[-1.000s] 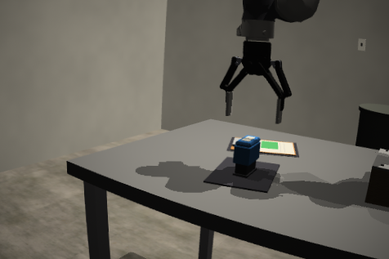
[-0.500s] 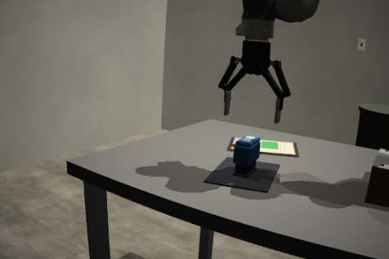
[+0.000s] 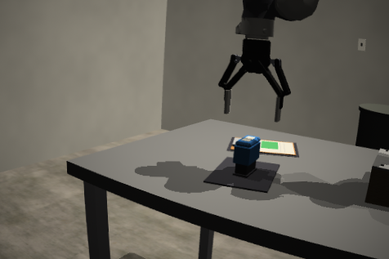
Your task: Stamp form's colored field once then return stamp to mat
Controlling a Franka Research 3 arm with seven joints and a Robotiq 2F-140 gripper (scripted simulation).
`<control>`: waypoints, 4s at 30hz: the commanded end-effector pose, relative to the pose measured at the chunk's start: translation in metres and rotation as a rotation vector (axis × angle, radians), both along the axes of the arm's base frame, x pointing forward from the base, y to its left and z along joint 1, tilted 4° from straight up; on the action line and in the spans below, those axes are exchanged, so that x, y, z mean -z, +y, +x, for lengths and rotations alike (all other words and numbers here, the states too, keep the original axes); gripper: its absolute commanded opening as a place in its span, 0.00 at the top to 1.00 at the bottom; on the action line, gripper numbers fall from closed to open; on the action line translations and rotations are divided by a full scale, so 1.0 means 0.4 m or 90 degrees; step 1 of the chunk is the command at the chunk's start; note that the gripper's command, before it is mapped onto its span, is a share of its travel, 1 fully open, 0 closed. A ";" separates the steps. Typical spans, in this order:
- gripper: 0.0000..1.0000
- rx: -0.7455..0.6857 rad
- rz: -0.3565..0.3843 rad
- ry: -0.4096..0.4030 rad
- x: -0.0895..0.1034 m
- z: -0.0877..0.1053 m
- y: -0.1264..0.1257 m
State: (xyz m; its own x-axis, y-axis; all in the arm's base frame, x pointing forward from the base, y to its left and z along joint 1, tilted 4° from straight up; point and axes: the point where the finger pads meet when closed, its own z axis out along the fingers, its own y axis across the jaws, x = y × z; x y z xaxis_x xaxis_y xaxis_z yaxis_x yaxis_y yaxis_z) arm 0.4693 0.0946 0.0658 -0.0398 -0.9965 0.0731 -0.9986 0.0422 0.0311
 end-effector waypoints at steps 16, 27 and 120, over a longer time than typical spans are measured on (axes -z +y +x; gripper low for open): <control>0.00 0.250 -0.006 -0.023 -0.135 0.045 -0.250; 0.00 0.598 -0.019 -0.044 -0.155 0.012 -0.739; 0.49 -0.008 0.001 -0.001 -0.110 0.014 -0.513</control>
State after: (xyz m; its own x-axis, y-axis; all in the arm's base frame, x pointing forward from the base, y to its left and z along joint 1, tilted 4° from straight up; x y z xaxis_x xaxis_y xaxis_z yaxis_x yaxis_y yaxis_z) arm 0.4739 -0.1497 0.1173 -0.1724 -0.9797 0.1028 -0.9844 0.1752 0.0183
